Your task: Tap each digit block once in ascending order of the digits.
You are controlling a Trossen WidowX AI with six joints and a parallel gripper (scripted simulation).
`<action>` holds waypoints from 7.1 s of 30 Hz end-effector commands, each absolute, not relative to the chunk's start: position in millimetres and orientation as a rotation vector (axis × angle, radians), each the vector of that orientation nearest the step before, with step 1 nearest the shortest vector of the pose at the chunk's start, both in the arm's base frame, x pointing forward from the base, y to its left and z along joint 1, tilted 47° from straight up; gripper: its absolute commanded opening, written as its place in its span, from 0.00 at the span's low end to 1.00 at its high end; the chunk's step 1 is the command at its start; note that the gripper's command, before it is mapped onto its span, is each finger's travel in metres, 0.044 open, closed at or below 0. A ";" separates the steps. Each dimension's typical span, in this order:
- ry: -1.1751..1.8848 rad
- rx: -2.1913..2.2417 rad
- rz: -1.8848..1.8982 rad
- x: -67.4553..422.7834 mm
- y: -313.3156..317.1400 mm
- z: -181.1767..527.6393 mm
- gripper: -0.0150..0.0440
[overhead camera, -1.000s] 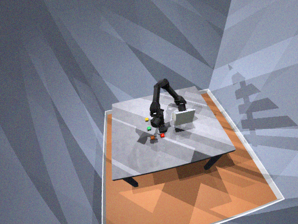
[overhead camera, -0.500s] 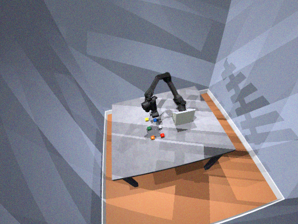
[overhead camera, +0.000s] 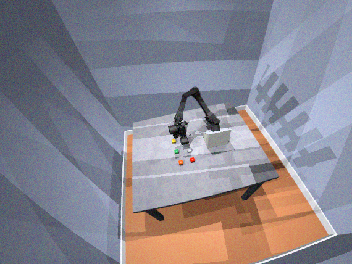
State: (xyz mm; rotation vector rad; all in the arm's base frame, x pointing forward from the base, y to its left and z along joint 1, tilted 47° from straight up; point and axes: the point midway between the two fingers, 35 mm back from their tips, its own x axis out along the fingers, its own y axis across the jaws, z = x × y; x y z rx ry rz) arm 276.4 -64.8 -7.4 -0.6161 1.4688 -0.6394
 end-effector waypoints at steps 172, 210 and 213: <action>1.476 -0.626 -0.641 297.3 -78.1 126.0 0.29; 1.472 -0.616 -0.636 354.1 69.7 -143.1 0.29; 1.472 -0.616 -0.636 354.1 69.7 -143.1 0.29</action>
